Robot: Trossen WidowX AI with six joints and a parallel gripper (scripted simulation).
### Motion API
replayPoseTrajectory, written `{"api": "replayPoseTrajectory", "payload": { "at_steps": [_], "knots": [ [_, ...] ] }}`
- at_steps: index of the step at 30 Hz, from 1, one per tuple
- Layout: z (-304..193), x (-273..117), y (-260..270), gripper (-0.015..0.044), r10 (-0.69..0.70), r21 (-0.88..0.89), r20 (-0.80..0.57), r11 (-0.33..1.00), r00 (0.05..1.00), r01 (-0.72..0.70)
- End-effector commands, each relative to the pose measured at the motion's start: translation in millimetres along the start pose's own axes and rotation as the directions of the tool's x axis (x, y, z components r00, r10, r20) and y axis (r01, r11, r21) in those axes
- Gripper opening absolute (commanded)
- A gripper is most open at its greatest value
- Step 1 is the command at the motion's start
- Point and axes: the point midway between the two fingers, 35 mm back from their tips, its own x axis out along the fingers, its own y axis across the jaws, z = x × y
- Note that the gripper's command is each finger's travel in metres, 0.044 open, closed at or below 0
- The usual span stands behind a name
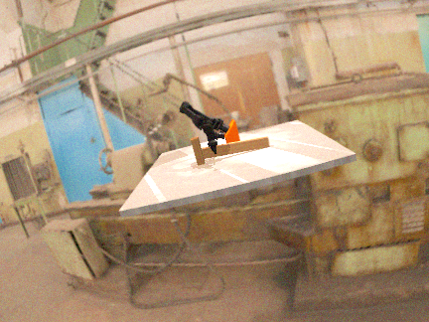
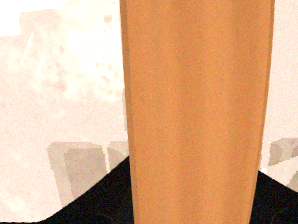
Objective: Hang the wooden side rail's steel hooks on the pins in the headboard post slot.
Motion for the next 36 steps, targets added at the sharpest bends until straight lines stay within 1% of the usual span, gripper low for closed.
{"api": "replayPoseTrajectory", "payload": {
  "at_steps": [1,36],
  "knots": [
    [-0.1,-0.5,-0.9,0.0000,-0.005,-0.004,-0.002,1.000,1.000,0.005],
    [-0.1,5.3,-0.9,0.0000,-0.005,-0.004,-0.002,1.000,1.000,0.005]
  ]
}}
